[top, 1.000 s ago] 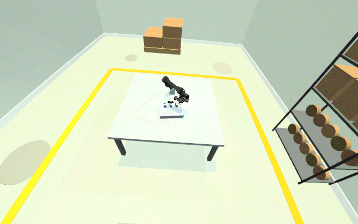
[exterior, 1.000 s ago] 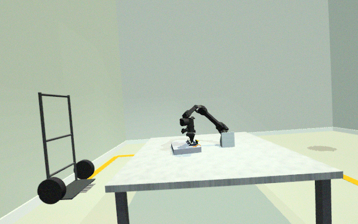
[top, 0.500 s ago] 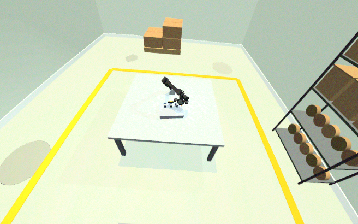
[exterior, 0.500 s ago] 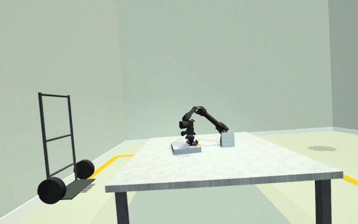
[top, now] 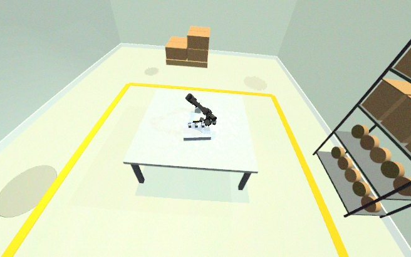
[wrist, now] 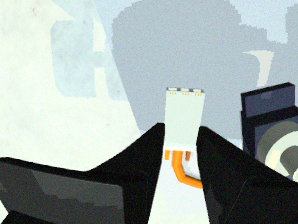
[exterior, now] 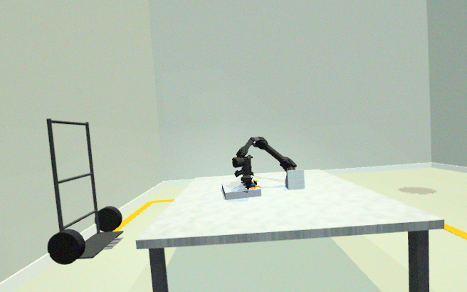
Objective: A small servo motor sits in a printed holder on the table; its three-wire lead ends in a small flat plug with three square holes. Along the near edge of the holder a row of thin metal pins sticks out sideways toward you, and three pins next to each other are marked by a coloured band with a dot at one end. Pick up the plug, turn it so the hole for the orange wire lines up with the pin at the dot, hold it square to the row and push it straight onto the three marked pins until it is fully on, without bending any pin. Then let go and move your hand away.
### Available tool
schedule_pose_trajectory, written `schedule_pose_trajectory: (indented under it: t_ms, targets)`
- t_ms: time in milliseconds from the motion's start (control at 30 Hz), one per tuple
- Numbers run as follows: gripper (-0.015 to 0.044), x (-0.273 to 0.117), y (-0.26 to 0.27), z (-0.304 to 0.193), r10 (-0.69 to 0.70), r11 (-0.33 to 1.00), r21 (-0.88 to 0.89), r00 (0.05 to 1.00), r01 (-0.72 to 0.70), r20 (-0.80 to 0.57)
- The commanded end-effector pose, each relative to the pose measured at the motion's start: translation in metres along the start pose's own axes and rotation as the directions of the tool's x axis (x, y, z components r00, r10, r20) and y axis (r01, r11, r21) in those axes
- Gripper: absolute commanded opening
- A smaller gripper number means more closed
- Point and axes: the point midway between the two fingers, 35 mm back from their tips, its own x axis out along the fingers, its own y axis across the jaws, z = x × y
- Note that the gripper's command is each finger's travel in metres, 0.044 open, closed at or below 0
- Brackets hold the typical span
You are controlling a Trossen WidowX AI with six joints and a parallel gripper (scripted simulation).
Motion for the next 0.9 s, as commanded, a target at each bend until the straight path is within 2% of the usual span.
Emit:
schedule_pose_trajectory:
  t_ms: [0,33,433,867]
  targets:
    - [0.0023,0.002,-0.001,0.000,-0.006,1.000,-0.005,1.000,0.006,0.002]
    - [0.0000,0.001,-0.001,0.000,-0.006,1.000,-0.005,1.000,0.006,0.002]
    - [0.0000,-0.056,0.000,-0.001,-0.004,1.000,-0.005,1.000,0.004,0.001]
    - [0.0000,-0.066,-0.031,-0.014,-0.006,0.998,-0.065,1.000,0.006,0.000]
